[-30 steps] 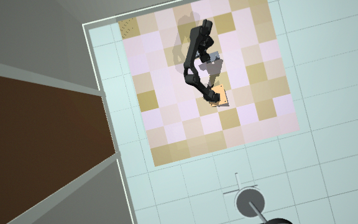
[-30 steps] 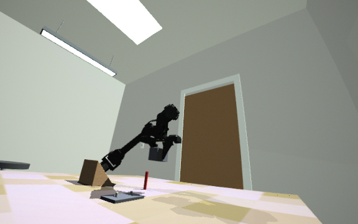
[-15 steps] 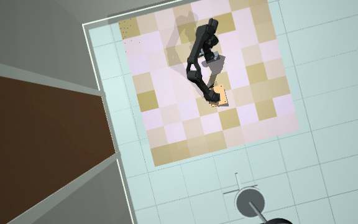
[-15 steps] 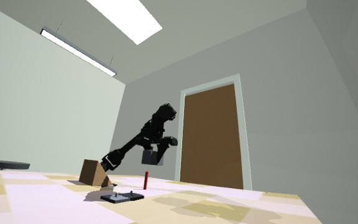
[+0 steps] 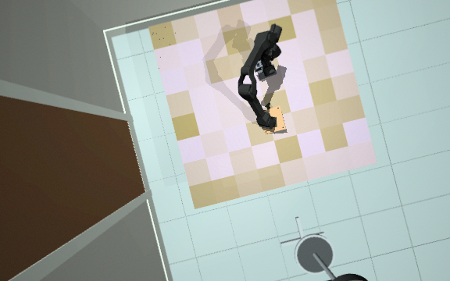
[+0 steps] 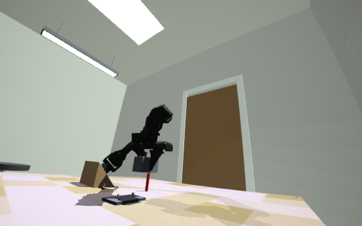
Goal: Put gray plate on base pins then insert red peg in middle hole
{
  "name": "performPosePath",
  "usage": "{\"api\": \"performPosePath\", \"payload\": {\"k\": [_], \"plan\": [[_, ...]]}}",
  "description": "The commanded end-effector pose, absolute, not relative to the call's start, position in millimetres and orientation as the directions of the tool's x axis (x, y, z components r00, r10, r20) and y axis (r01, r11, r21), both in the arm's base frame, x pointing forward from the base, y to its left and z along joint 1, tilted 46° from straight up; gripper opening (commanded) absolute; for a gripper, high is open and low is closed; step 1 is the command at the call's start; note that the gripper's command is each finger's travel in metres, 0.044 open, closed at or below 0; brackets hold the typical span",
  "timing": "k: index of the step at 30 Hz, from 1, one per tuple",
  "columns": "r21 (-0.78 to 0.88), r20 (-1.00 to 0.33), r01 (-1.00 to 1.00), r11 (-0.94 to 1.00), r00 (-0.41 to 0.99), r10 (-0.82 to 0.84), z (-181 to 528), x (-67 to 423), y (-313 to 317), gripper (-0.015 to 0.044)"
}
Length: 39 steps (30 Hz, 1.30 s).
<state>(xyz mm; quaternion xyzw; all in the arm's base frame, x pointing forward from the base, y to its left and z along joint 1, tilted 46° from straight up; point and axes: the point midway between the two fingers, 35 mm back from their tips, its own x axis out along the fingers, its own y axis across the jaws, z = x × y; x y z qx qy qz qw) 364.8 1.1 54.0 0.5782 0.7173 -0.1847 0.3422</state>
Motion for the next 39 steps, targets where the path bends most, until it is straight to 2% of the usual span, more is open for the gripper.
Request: {"api": "performPosePath", "payload": {"k": [1,18,39], "plan": [[0.115,-0.705,0.96,0.255,-0.102,0.702,37.7,363.1,-5.2,0.0],[0.083,-0.704,0.969,0.233,-0.108,0.702,-13.8,359.1,-17.7,0.0],[0.083,-0.704,0.969,0.233,-0.108,0.702,-14.2,358.9,-17.8,0.0]]}}
